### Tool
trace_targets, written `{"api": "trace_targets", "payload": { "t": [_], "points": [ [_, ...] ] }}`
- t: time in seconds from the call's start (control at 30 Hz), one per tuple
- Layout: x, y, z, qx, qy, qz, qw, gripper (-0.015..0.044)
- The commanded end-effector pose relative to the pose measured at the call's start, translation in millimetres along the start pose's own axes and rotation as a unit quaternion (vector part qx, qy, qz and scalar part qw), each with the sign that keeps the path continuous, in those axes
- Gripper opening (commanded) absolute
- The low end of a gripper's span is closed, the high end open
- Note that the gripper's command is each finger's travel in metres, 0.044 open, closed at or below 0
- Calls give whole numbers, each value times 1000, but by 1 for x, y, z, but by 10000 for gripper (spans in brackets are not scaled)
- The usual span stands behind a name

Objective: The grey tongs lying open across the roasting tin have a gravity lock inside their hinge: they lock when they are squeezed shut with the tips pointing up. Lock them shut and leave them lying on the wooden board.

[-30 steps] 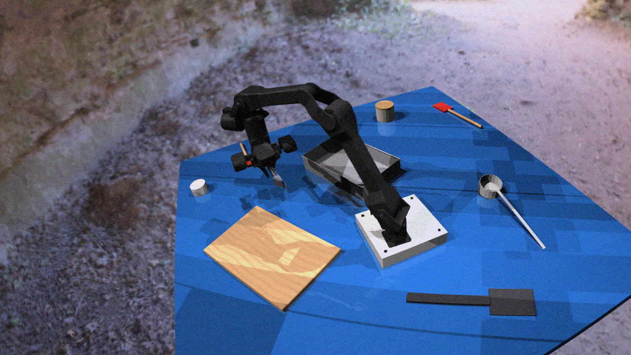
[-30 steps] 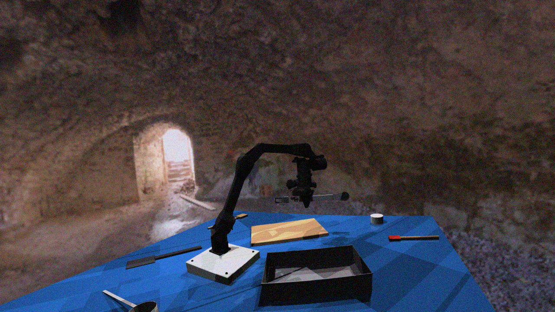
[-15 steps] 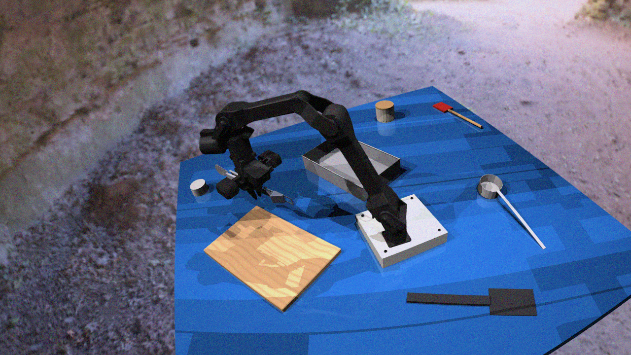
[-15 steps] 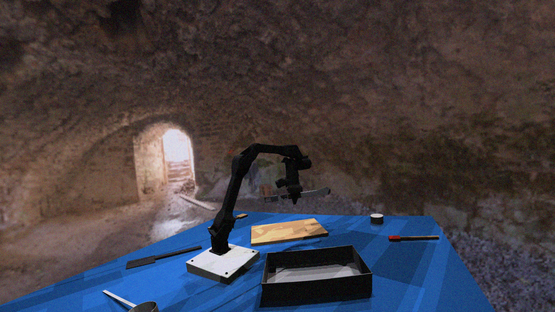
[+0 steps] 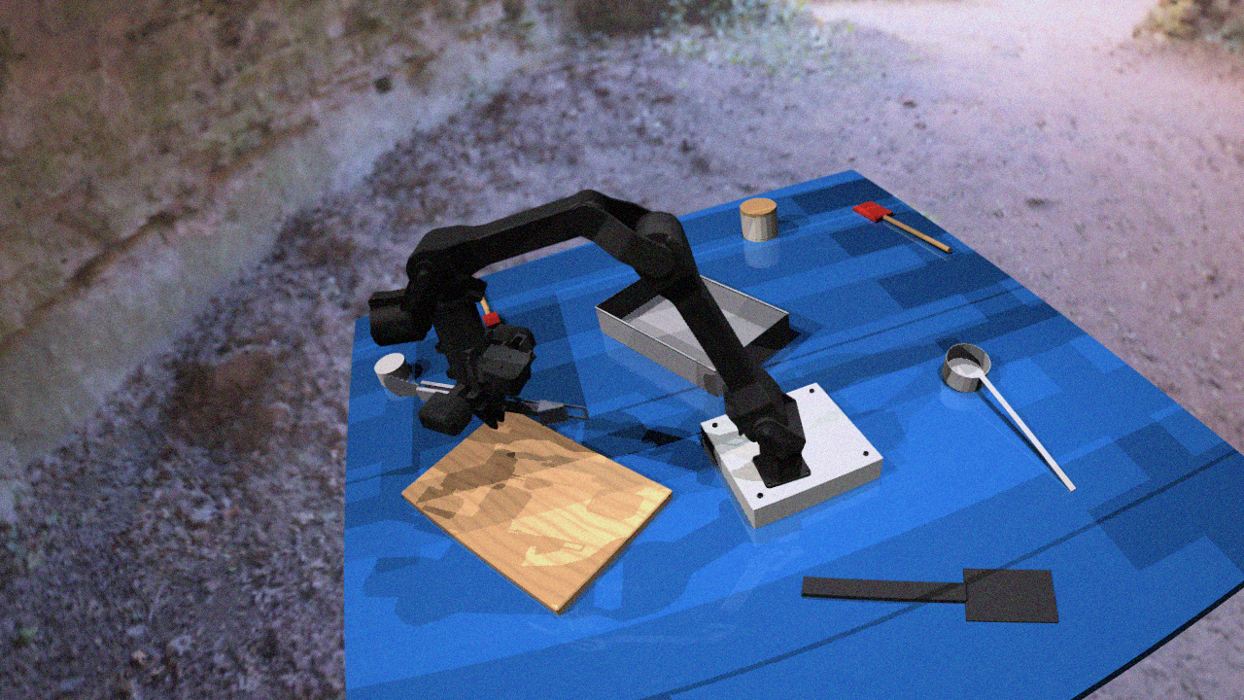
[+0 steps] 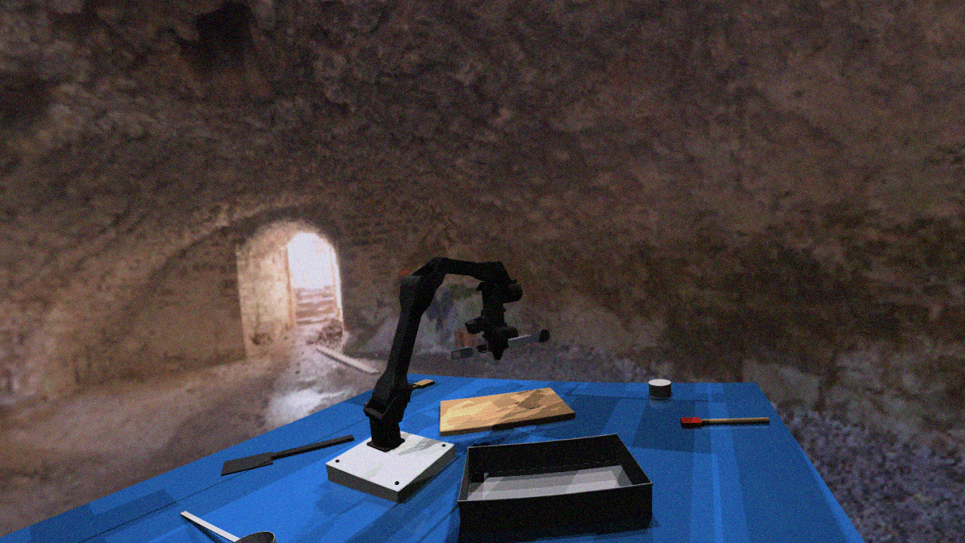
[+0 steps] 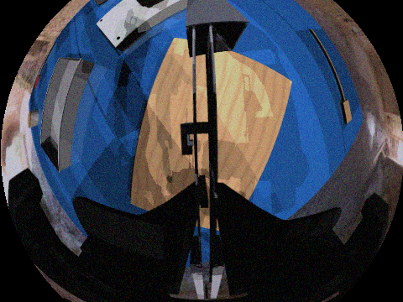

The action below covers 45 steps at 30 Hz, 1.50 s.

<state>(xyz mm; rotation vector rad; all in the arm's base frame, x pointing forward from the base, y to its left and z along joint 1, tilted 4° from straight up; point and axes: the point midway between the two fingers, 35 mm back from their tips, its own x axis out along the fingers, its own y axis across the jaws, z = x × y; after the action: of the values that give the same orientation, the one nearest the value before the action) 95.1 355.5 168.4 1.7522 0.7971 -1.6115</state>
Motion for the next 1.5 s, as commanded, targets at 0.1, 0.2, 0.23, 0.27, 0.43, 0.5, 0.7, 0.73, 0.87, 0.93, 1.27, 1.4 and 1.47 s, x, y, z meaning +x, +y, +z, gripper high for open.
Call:
{"api": "trace_targets", "payload": {
  "t": [0.1, 0.2, 0.23, 0.27, 0.43, 0.5, 0.7, 0.73, 0.87, 0.93, 1.27, 1.4, 1.47],
  "points": [
    [2, -1, -2, -7, 15, 3, 1000, -150],
    [4, -3, -5, -13, 36, 3, 999, -150],
    [5, -3, -6, -15, 44, 4, 999, -150],
    [6, -4, -7, -18, 53, 4, 998, -150],
    [10, -8, -11, -30, 96, 7, 995, -150],
    [11, -10, -12, -34, 114, 8, 993, -150],
    [15, -14, -16, -43, 164, 9, 986, -150],
    [15, -15, -16, -45, 172, 10, 984, -150],
    [16, -17, -18, -48, 206, 11, 977, -150],
    [17, -18, -18, -51, 223, 11, 974, -150],
    [17, -22, -18, -57, 303, 12, 951, -150],
    [17, -23, -16, -57, 334, 13, 941, -150],
    [17, -23, -15, -57, 350, 13, 935, -150]
  ]
}}
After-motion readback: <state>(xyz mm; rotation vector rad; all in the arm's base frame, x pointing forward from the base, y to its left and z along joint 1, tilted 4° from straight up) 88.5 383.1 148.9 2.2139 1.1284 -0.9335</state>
